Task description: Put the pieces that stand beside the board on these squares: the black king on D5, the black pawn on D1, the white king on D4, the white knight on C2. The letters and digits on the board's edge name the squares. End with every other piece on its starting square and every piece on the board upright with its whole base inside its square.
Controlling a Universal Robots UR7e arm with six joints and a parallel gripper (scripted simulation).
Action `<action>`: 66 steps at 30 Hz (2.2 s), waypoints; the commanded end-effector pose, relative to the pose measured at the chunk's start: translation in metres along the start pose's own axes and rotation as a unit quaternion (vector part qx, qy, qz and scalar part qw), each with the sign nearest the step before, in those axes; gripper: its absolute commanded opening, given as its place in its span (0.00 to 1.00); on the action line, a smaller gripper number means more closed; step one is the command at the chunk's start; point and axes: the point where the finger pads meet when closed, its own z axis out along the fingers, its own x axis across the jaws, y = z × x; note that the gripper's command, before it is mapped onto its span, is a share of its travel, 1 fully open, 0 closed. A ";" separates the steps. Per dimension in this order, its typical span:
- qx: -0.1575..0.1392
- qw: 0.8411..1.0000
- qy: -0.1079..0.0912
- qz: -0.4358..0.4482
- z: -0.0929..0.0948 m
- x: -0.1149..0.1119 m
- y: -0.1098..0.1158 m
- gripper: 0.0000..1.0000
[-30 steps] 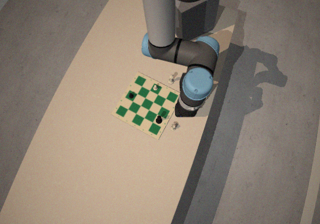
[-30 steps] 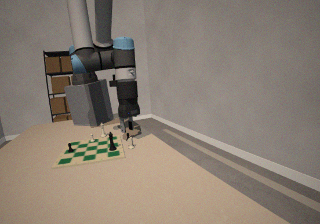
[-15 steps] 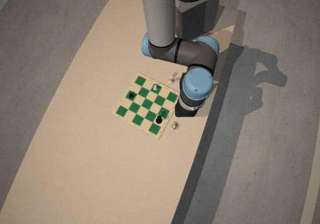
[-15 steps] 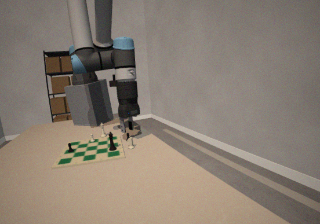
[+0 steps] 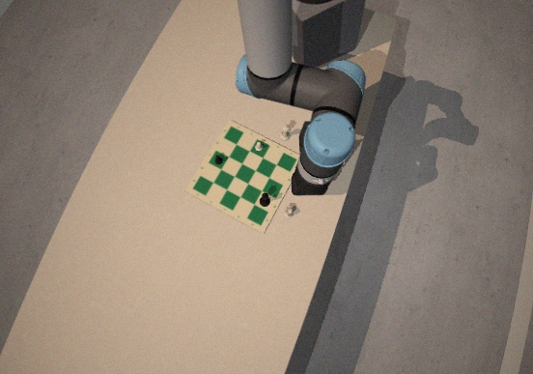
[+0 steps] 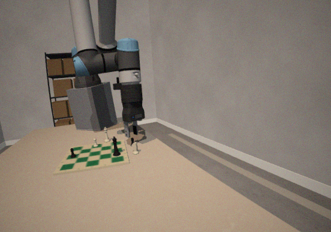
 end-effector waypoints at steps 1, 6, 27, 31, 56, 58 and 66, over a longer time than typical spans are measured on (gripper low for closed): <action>0.000 1.000 0.000 0.000 0.000 0.000 -0.001 0.68; 0.000 1.000 0.000 0.000 0.000 0.000 -0.001 0.68; -0.001 1.000 0.000 0.001 0.023 -0.001 0.001 0.68; -0.001 1.000 0.000 0.001 0.030 -0.001 0.001 0.68; 0.000 1.000 0.000 0.000 0.034 0.000 0.000 0.68; 0.000 1.000 0.000 0.000 0.034 0.000 0.000 0.68; 0.000 1.000 0.000 0.000 0.034 0.000 0.000 0.68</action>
